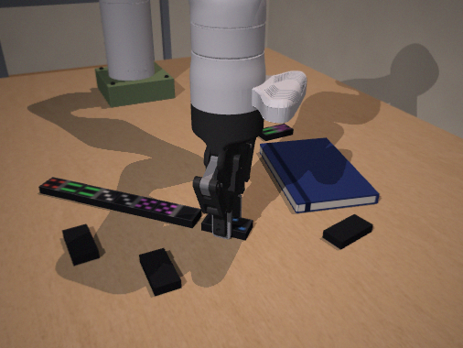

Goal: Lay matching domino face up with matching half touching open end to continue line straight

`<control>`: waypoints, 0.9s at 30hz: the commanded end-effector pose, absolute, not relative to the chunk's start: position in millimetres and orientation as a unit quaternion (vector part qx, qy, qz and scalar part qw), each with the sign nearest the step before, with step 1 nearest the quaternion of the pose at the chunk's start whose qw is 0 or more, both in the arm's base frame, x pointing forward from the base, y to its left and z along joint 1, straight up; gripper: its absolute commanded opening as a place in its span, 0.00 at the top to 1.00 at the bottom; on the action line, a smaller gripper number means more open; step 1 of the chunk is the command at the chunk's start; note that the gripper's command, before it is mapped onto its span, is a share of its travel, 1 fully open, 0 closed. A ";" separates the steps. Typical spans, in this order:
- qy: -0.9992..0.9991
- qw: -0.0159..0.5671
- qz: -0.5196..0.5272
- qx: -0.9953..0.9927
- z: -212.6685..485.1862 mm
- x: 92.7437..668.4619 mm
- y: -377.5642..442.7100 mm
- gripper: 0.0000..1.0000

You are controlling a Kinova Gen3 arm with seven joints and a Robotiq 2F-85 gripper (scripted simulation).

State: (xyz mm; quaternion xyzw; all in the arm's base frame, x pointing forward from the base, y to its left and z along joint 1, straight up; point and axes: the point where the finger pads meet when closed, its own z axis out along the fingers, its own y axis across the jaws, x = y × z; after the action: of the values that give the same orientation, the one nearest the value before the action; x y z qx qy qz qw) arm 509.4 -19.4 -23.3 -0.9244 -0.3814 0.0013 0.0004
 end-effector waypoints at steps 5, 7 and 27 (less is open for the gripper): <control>-0.381 0.000 0.001 -0.924 -22.7 508.5 -20.9 0.69; -0.381 0.000 0.001 -0.924 -22.7 507.7 -21.7 0.69; -0.381 0.000 0.001 -0.924 -22.7 502.3 -27.5 0.69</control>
State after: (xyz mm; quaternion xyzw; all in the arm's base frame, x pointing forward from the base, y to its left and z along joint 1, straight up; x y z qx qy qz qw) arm 502.2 -27.2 -23.2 -0.9244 -0.3814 0.0013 0.0003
